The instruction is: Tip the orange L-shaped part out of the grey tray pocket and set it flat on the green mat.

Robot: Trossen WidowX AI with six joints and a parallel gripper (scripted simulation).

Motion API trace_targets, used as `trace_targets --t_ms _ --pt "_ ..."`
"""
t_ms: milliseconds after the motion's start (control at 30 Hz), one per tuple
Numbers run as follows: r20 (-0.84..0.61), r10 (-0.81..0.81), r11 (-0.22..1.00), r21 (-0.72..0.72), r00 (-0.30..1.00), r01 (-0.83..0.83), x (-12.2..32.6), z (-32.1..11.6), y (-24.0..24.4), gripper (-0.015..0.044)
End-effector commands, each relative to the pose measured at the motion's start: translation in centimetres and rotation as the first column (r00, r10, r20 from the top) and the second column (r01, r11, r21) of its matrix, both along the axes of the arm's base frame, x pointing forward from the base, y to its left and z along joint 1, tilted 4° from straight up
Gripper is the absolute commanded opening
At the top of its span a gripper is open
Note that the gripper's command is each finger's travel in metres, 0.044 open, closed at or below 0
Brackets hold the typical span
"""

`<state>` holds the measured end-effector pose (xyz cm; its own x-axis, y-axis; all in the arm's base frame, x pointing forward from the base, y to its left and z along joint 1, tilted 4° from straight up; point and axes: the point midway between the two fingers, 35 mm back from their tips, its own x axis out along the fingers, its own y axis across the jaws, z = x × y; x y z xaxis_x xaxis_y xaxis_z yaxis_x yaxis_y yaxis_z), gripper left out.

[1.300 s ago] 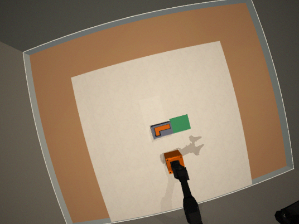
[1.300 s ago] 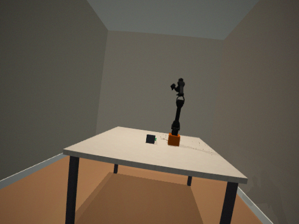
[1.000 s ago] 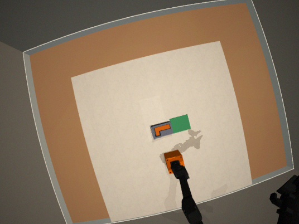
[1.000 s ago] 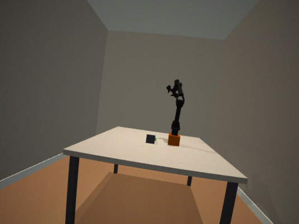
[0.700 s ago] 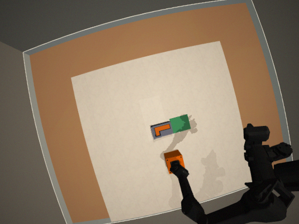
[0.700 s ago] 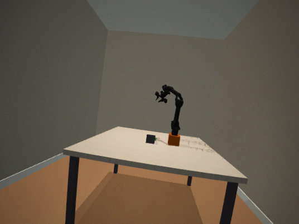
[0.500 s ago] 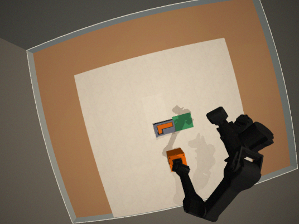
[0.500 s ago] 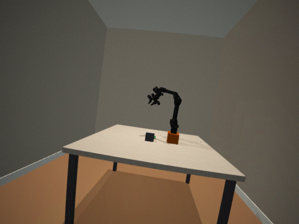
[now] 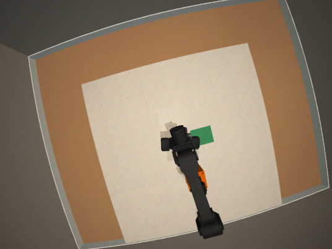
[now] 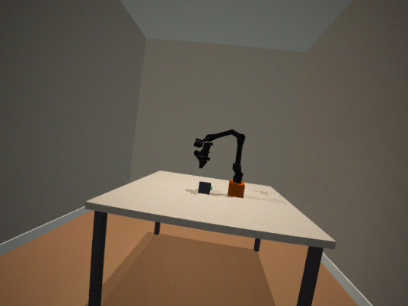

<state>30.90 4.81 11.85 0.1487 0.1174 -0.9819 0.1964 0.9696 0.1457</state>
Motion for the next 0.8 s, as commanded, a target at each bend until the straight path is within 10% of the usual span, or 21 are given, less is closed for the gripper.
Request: trace_targets --t_ms 0,767 --pt "-0.108 0.182 0.982 -0.035 0.977 -0.187 -3.6 -3.4 3.6 0.0180" --pt "-0.130 0.220 0.973 -0.039 0.967 -0.227 -4.4 -12.0 4.9 0.0180"
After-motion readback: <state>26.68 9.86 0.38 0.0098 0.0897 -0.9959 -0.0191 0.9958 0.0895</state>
